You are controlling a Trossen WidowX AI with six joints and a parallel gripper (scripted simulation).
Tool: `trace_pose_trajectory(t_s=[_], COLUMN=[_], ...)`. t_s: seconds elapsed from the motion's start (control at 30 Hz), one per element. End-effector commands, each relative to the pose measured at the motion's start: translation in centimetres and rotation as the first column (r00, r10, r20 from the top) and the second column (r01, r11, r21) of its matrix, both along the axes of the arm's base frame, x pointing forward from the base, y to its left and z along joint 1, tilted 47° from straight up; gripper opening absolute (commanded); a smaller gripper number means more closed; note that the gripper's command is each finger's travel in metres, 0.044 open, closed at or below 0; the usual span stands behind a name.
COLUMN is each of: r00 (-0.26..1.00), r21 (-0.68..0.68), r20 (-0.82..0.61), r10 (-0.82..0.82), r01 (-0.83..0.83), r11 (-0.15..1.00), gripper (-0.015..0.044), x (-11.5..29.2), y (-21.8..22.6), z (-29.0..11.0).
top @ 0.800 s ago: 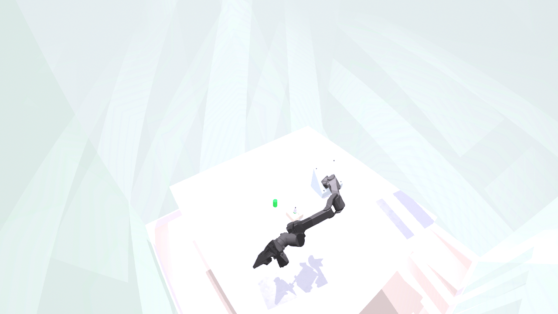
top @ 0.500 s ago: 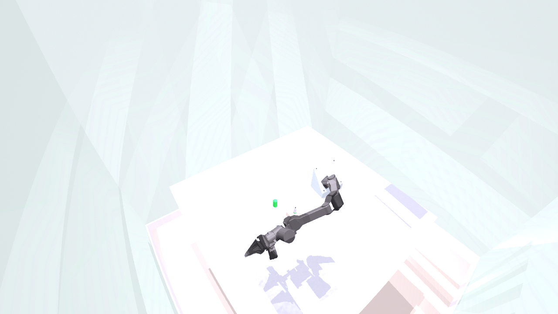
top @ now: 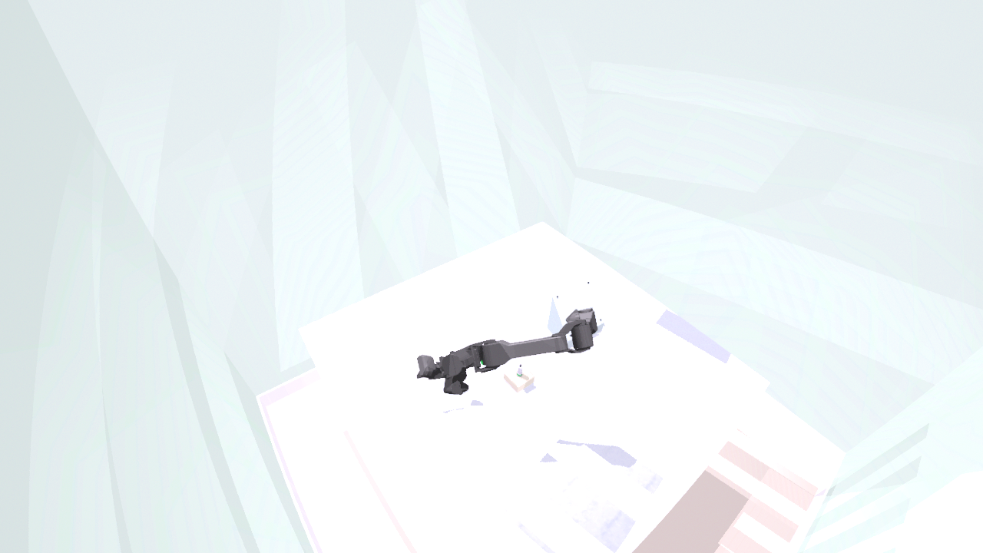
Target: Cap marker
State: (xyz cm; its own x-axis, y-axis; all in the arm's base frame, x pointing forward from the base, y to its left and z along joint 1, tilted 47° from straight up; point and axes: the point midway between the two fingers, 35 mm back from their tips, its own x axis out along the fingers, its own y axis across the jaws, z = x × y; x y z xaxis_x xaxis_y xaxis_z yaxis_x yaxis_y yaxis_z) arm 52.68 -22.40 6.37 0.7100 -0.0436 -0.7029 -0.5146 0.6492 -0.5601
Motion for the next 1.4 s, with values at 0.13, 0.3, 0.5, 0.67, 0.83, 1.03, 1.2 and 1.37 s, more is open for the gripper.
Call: trace_pose_trajectory(t_s=[0.13,0.3,0.5,0.67,0.83,1.03,1.2,1.37], r00=[0.928,0.847,0.802,0.802,0.802,0.803,0.803,0.803], r21=[0.376,0.62,0.74,0.74,0.74,0.741,0.741,0.741], r20=[-0.368,-0.513,-0.562,-0.562,-0.562,-0.561,-0.561,-0.561], r10=[0.06,0.14,0.201,0.201,0.2,0.201,0.201,0.201], r01=[0.089,0.252,0.379,0.379,0.379,0.379,0.379,0.379], r11=[0.922,0.743,0.556,0.556,0.556,0.555,0.555,0.554], gripper=[0.0237,0.0237,0.0237,0.0237,0.0237,0.0237,0.0237,0.0237], x=[-11.6,-18.5,-22.1,-22.1,-21.9,-21.3,-21.1,-21.0], y=[0.3,1.8,2.9,3.0,3.5,5.4,6.4,6.6], z=[-6.6,-7.2,-6.1,-6.0,-6.6,-8.4,-9.3,-9.5])
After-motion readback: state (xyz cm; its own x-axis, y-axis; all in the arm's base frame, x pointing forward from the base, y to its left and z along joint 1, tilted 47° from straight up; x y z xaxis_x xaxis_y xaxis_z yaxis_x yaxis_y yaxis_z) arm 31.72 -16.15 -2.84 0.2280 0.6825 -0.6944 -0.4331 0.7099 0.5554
